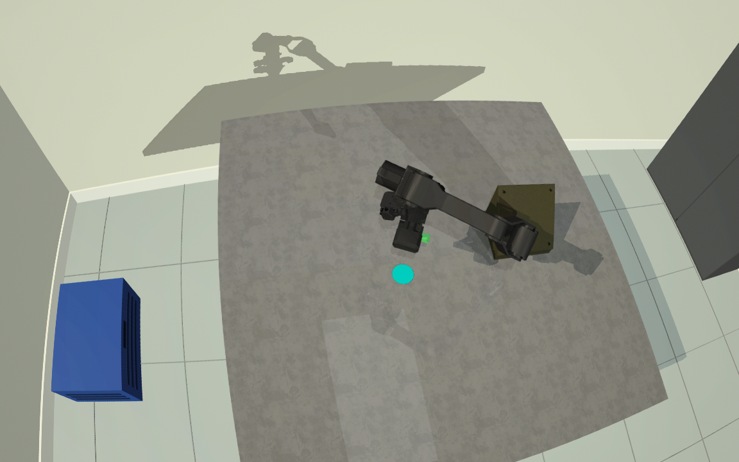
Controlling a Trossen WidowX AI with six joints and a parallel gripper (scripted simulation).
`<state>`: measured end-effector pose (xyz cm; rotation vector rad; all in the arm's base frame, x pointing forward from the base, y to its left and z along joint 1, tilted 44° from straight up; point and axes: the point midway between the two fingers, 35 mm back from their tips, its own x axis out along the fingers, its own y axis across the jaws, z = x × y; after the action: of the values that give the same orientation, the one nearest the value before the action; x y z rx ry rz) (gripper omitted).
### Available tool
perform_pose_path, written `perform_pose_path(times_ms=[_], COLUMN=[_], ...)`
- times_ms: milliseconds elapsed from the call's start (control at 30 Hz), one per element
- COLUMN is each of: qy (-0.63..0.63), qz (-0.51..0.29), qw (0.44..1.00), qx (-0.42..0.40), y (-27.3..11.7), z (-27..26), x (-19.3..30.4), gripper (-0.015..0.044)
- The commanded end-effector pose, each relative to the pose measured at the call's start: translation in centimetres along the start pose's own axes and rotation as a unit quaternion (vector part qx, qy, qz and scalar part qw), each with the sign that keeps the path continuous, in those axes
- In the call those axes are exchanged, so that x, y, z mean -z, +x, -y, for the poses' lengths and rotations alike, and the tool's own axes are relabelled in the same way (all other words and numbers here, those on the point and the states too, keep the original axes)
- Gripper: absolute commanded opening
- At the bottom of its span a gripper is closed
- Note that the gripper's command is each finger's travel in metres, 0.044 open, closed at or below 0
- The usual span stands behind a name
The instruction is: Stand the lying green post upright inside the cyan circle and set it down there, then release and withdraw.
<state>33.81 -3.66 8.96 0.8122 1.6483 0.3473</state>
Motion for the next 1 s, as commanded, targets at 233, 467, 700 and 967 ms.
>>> perform_pose_path(times_ms=[233,467,700,967], qy=[-0.028,-0.034,-0.039,-0.044], qz=[-0.005,-0.001,0.011,0.026], qw=[1.000,0.999,0.999,0.998], qx=[-0.007,-0.002,0.015,0.033], y=[0.1,0.2,0.7,1.2], z=[-3.5,-3.8,-3.6,-3.3], x=[1.3,1.5,1.4,1.3], gripper=[0.0023,0.0023,0.0023,0.0023])
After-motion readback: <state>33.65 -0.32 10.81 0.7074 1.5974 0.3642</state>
